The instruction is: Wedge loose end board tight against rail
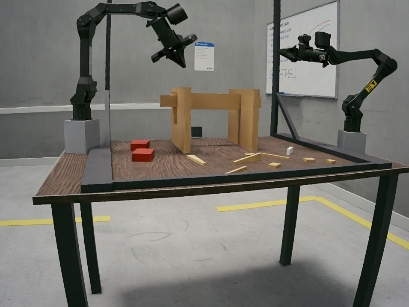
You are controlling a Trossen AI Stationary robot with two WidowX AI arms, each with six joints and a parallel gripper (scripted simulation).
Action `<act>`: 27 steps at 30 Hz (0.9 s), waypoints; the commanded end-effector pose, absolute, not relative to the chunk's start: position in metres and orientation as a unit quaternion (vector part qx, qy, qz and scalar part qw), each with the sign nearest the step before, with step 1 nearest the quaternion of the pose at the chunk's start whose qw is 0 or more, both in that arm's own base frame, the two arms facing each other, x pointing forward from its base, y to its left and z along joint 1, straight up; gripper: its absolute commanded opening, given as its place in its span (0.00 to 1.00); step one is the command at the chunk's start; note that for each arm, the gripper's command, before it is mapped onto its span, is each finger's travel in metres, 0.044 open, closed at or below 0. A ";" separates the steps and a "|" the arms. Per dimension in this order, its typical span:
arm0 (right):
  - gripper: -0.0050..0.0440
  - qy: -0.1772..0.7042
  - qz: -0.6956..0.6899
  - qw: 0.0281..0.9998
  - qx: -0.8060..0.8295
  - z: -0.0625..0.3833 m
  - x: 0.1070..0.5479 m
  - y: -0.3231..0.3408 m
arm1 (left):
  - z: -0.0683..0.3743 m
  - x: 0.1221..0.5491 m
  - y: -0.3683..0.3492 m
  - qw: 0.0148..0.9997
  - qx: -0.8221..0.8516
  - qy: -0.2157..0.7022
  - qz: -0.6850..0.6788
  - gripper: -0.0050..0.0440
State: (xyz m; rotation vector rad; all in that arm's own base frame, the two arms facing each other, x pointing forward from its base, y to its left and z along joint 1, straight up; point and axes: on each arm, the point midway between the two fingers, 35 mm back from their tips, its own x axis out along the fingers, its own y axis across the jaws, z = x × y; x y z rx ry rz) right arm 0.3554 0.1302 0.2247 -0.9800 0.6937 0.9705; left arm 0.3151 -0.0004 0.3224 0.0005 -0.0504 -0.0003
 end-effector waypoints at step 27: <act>0.00 -0.013 0.009 1.000 -0.026 0.327 0.319 0.006 | 0.336 0.315 0.001 0.999 -0.003 -0.039 0.000 0.47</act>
